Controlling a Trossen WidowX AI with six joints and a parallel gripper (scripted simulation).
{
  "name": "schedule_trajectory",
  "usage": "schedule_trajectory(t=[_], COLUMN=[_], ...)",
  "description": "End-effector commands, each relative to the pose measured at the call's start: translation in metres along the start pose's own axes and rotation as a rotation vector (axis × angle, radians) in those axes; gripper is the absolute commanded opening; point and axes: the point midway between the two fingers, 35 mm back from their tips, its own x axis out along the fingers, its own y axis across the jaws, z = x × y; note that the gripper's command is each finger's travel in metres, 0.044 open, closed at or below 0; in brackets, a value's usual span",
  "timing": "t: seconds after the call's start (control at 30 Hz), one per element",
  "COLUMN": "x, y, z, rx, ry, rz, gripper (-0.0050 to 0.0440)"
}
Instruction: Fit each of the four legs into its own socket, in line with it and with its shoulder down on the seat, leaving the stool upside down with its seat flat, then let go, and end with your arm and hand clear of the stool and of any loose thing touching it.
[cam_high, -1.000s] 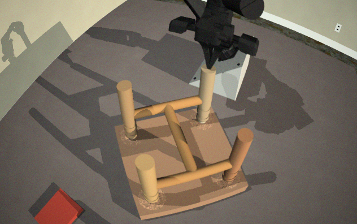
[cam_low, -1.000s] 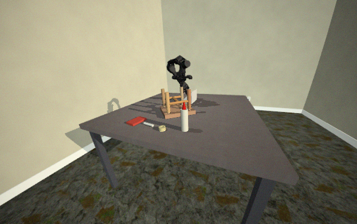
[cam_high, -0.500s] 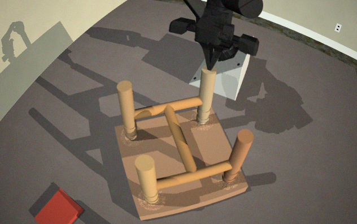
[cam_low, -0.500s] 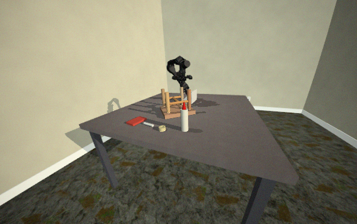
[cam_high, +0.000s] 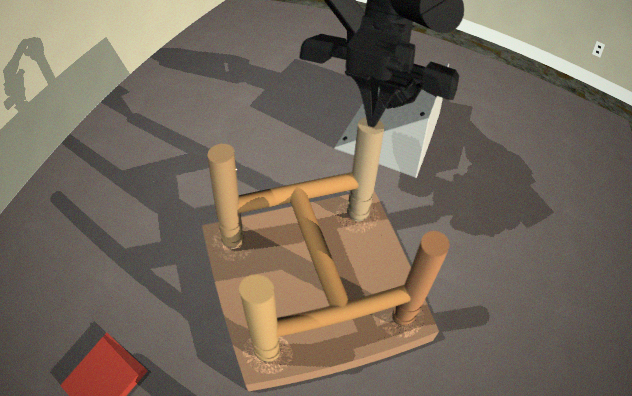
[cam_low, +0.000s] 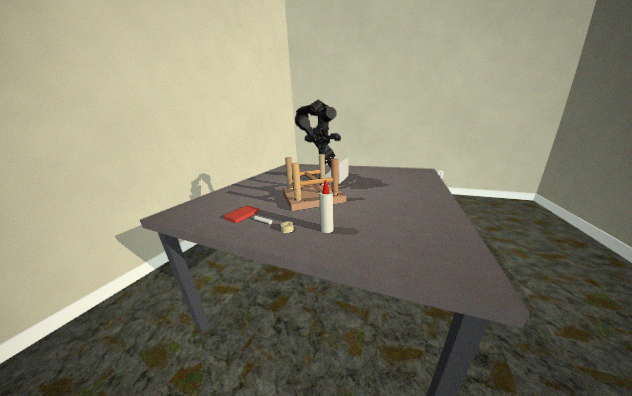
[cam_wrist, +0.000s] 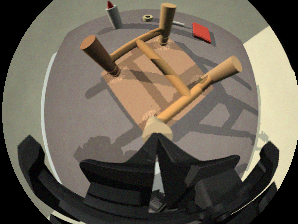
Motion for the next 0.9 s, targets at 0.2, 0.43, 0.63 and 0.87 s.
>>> schedule_trajectory(t=[0.2, 0.43, 0.63, 0.87], x=[0.0168, 0.0175, 0.0182, 0.0191], y=[-0.0042, -0.0042, -0.0042, -0.0043], z=[-0.0072, -0.0075, -0.0077, -0.0080], rx=[-0.009, -0.009, -0.009, -0.009], ry=[0.045, 0.045, 0.045, 0.045], rz=[-0.032, -0.032, -0.032, -0.032], gripper=[0.0000, 0.0000, 0.0000, 0.0000])
